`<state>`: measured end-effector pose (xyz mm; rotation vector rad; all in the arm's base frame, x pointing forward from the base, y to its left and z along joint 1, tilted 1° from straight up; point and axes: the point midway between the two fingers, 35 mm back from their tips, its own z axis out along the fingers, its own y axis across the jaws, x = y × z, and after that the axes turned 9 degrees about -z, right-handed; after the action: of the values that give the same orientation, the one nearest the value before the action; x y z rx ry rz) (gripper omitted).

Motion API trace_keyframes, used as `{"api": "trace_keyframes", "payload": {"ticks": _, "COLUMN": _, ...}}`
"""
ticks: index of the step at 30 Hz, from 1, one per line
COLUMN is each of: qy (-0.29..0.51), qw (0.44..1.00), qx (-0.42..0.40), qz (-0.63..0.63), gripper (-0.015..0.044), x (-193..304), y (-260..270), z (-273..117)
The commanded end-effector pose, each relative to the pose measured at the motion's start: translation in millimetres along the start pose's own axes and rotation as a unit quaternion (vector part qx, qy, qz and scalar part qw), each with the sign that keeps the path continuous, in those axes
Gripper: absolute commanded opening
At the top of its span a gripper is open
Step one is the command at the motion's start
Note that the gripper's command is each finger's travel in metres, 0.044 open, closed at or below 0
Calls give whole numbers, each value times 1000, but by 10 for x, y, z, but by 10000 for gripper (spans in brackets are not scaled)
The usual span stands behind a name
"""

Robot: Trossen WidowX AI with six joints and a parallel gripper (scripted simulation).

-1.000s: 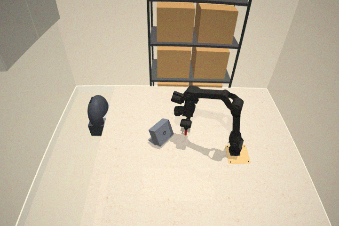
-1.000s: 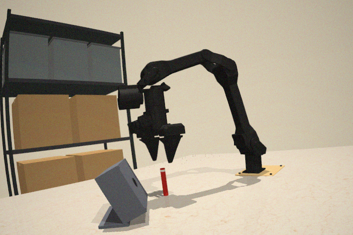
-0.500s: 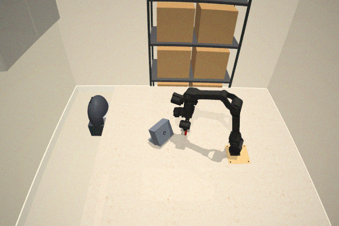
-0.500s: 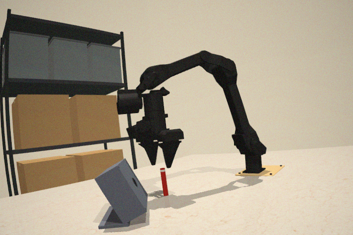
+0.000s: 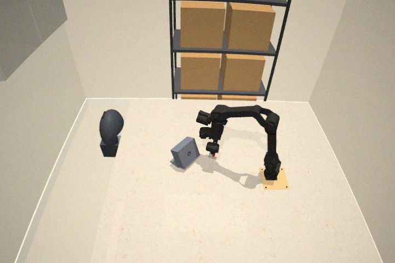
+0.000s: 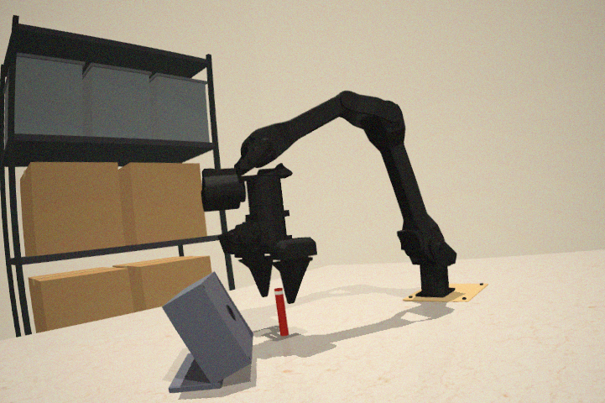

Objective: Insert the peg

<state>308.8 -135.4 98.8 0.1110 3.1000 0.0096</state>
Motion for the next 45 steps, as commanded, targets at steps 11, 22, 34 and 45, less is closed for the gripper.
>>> {"api": "trace_keyframes", "payload": {"ticks": 11, "qy": 5, "qw": 1000, "qx": -3, "qz": 2, "gripper": 440, "x": 41, "y": 21, "z": 238}}
{"api": "trace_keyframes", "payload": {"ticks": 22, "qy": 1, "qw": 1000, "qx": -1, "qz": 0, "gripper": 309, "x": 20, "y": 8, "z": 207}}
{"api": "trace_keyframes", "payload": {"ticks": 34, "qy": 1, "qw": 1000, "qx": -1, "qz": 0, "gripper": 33, "x": 20, "y": 8, "z": 207}}
{"api": "trace_keyframes", "payload": {"ticks": 45, "qy": 2, "qw": 1000, "qx": -1, "qz": 0, "gripper": 0, "x": 12, "y": 5, "z": 153}}
